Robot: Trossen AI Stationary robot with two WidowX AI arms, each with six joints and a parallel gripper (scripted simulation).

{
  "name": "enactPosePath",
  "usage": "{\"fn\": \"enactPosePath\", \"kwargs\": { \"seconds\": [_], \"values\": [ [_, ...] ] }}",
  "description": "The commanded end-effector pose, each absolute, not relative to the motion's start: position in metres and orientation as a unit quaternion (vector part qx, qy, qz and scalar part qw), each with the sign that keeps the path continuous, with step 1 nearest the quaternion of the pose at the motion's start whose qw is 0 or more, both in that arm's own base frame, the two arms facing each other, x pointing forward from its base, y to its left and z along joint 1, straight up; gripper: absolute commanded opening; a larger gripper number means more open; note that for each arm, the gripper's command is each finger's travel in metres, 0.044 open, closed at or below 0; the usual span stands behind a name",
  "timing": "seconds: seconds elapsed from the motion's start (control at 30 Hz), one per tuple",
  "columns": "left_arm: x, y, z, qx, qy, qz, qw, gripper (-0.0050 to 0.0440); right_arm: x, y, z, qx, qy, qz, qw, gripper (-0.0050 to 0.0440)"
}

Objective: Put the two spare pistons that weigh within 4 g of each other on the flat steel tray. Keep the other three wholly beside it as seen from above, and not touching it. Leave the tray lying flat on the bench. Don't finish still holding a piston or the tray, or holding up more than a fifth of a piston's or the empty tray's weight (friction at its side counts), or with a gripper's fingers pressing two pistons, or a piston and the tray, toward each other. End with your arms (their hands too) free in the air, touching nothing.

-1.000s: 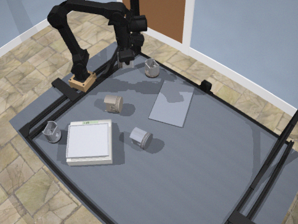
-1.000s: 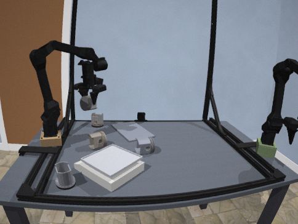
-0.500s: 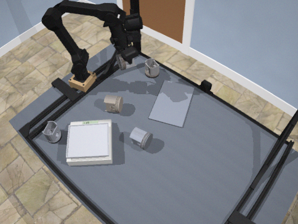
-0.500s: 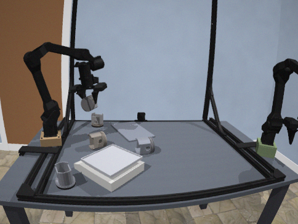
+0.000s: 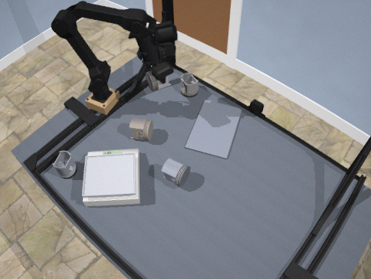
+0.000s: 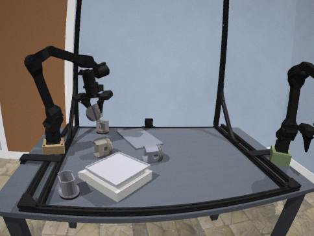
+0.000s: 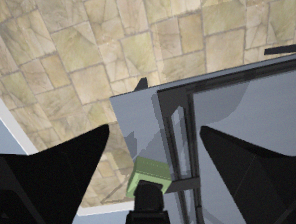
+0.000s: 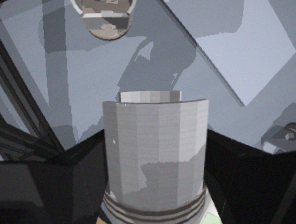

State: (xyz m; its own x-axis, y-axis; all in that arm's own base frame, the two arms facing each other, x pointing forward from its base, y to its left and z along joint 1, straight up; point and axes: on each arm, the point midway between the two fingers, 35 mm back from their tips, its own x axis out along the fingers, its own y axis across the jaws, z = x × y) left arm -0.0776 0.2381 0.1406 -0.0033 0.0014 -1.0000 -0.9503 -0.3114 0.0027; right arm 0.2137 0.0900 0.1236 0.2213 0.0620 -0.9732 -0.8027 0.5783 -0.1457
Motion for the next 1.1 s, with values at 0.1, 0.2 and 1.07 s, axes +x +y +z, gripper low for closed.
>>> {"fn": "enactPosePath", "kwargs": {
  "seconds": [0.1, 0.2, 1.07],
  "values": [
    [-0.077, 0.238, 0.141, -0.572, 0.416, 0.572, 0.416, 0.044, 0.215, 0.09, 0.112, -0.343, 0.542, 0.309, 0.702, 0.0158],
    [-0.077, 0.238, 0.141, -0.572, 0.416, 0.572, 0.416, 0.044, 0.215, 0.09, 0.11, -0.343, 0.542, 0.309, 0.702, 0.0158],
    [-0.077, 0.238, 0.141, -0.572, 0.416, 0.572, 0.416, 0.044, 0.219, 0.092, 0.071, -0.343, 0.542, 0.309, 0.702, 0.0158]
  ]
}}
